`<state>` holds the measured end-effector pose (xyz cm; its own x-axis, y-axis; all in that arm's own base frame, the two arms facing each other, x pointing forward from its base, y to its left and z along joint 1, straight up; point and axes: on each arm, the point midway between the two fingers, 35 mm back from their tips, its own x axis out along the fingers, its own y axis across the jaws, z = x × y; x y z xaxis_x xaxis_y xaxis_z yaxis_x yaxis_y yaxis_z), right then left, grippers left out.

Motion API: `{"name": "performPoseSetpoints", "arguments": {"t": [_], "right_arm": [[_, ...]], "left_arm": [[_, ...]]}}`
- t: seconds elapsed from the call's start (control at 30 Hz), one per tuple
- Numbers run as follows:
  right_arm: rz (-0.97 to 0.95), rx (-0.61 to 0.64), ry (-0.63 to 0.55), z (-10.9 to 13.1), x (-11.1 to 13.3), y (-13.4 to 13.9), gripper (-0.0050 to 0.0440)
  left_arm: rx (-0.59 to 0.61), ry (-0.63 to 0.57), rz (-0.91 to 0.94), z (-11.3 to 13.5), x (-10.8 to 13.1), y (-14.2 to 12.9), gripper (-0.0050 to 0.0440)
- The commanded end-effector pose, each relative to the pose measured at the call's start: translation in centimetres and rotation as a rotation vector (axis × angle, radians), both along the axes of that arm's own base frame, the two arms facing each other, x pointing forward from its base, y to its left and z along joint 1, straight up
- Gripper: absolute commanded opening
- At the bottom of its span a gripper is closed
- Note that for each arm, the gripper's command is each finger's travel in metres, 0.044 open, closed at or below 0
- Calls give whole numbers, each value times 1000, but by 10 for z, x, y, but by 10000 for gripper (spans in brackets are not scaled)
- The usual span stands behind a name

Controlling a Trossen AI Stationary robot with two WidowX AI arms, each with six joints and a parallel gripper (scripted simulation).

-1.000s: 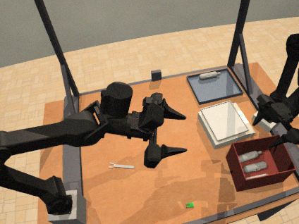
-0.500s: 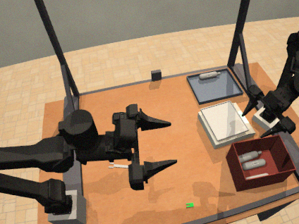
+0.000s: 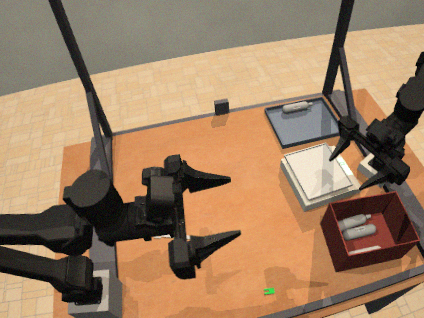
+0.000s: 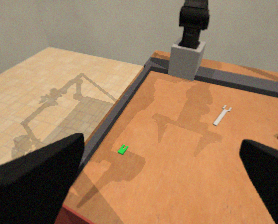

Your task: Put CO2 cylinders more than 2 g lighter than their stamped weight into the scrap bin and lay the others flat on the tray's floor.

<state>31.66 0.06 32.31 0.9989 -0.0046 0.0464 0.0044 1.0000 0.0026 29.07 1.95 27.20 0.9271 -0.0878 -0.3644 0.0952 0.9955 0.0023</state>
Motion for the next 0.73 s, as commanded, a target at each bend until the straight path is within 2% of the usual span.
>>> {"name": "performPoseSetpoints", "arguments": {"t": [0.0, 0.2, 0.23, 0.4, 0.53, 0.7], "right_arm": [[5, -6, -13, 2, -3, -1, 440], [5, -4, -18, 4, -3, -1, 440], [6, -4, -16, 4, -3, -1, 440], [6, -4, -15, 4, -3, -1, 440], [4, -3, -18, 6, -2, -1, 440], [4, -3, -18, 6, -2, -1, 440]], "left_arm": [[-3, -111, 45, 11, 7, -7, 440], [-10, -179, 65, 13, 12, -11, 440], [-11, -233, 70, 22, 16, -12, 440], [-19, -321, 88, 32, 24, -18, 440], [-26, -415, 95, 49, 25, -20, 440], [-27, -424, 95, 51, 25, -20, 440]]}}
